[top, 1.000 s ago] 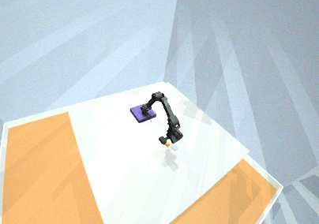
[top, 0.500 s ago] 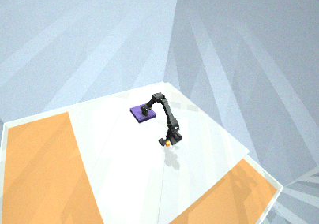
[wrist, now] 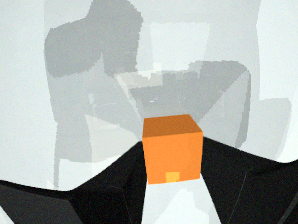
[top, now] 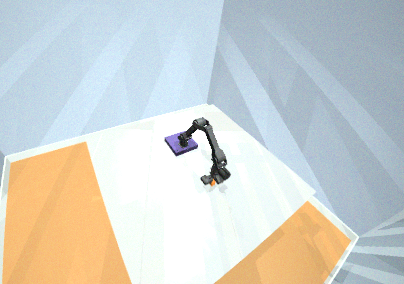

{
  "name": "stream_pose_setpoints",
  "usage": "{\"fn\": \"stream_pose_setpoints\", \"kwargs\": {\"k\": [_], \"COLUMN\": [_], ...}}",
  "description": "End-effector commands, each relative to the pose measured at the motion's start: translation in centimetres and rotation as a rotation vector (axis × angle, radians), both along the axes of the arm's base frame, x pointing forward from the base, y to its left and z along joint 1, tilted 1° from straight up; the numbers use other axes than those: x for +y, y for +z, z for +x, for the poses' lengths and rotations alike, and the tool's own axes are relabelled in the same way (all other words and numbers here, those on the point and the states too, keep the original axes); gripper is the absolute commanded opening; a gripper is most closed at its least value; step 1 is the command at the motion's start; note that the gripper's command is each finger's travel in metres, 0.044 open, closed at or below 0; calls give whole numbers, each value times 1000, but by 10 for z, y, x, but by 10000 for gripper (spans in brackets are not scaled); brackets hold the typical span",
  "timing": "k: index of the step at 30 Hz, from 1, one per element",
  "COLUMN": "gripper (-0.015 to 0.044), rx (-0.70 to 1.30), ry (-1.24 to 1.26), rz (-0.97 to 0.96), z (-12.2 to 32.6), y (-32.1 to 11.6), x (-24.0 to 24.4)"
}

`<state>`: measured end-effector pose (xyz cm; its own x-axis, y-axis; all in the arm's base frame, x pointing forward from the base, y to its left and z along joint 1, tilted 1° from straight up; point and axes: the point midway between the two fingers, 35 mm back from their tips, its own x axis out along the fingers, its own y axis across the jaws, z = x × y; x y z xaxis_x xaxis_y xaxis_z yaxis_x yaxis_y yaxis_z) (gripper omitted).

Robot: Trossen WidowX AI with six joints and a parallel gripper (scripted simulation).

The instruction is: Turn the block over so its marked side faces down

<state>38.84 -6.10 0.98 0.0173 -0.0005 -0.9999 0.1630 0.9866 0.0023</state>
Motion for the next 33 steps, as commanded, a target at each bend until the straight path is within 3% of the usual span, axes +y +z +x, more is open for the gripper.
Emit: {"fn": "stream_pose_setpoints", "kwargs": {"k": [1, 10, 16, 33], "gripper": [78, 0, 0, 0], "rx": [1, 1, 1, -191], "ry": [3, 3, 3, 2], "rz": [1, 1, 1, -30], "z": [0, 0, -1, 3], "y": [-1, 1, 29, 21], "x": [0, 0, 0, 0]}}
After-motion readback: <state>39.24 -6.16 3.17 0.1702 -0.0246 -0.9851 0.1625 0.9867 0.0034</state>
